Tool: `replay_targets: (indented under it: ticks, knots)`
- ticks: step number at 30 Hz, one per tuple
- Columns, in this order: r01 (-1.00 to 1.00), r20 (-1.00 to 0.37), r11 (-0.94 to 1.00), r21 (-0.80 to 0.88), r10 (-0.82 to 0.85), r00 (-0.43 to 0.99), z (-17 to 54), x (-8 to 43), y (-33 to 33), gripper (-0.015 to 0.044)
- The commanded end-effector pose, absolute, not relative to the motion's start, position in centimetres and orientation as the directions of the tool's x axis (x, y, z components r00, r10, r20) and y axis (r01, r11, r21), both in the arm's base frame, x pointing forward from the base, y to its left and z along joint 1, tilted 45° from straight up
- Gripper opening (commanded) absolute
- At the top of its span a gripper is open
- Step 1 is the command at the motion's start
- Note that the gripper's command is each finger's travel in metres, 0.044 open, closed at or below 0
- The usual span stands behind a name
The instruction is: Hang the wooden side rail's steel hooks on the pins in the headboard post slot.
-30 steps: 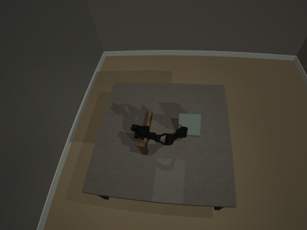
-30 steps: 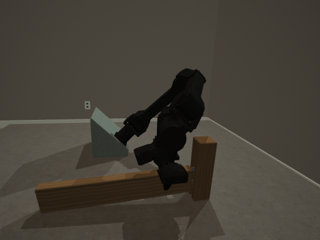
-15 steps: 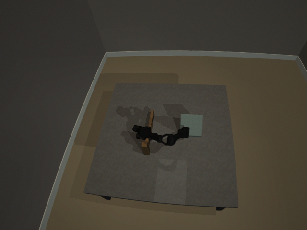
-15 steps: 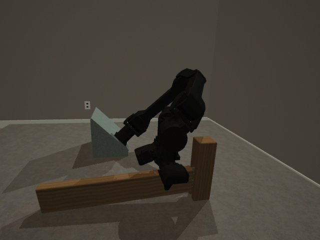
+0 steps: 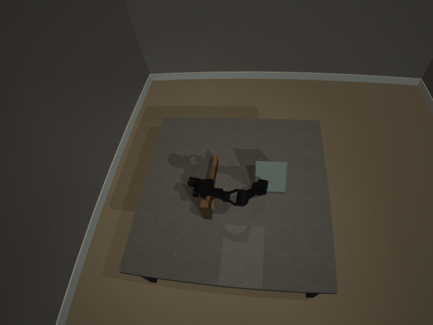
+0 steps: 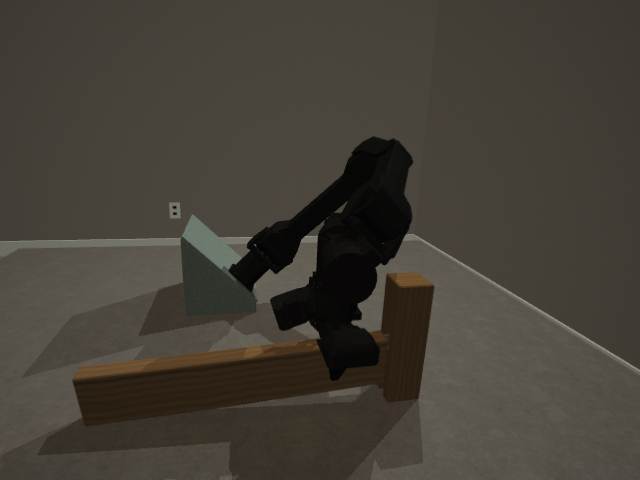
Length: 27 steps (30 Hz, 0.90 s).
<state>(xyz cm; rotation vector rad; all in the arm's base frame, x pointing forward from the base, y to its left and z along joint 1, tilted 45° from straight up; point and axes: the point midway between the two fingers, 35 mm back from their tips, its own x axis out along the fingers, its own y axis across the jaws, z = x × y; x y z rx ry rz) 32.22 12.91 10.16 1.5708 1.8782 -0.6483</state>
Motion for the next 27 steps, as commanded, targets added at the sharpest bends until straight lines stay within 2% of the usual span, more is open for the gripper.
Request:
replay_targets:
  ticks: [1, 27]
  knots:
    - [0.985, -0.713, 0.174, 0.018, 0.692, -0.109, 10.52, 32.26, 12.82, 0.0000]
    - [0.985, -0.713, 0.174, 0.018, 0.692, -0.109, 10.30, 32.26, 13.11, 0.0000]
